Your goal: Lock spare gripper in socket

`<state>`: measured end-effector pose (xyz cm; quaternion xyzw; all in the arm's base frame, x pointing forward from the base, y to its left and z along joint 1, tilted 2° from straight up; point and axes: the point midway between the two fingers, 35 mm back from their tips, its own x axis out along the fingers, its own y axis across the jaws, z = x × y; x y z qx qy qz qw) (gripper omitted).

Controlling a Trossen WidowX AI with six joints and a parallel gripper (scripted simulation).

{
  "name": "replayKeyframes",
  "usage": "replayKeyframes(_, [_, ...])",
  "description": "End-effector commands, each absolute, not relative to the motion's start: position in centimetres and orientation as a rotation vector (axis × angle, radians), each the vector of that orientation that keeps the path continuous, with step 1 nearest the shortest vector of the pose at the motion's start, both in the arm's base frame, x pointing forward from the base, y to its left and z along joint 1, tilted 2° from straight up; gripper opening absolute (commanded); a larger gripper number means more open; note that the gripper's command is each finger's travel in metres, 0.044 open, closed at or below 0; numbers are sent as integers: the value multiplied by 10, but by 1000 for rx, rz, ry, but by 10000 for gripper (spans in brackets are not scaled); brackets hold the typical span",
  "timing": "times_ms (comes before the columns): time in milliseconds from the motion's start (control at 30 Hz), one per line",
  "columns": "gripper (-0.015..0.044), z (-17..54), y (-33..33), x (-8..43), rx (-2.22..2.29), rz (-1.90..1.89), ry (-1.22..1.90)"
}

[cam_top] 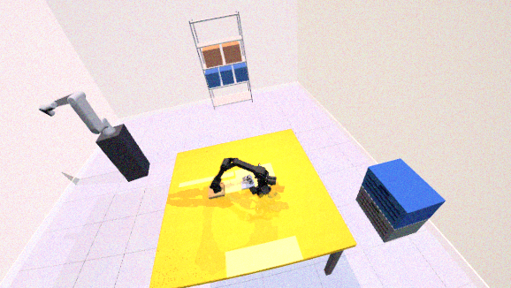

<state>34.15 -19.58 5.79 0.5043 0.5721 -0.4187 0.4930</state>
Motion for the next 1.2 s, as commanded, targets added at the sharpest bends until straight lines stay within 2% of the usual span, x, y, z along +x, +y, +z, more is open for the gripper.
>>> replayKeyframes(0, [0,52,-196,342,1220,-1013,1404])
replayKeyframes(767, [0,45,-207,344,1220,-1013,1403])
replayKeyframes(1167, [0,68,-230,346,1218,-1020,1391])
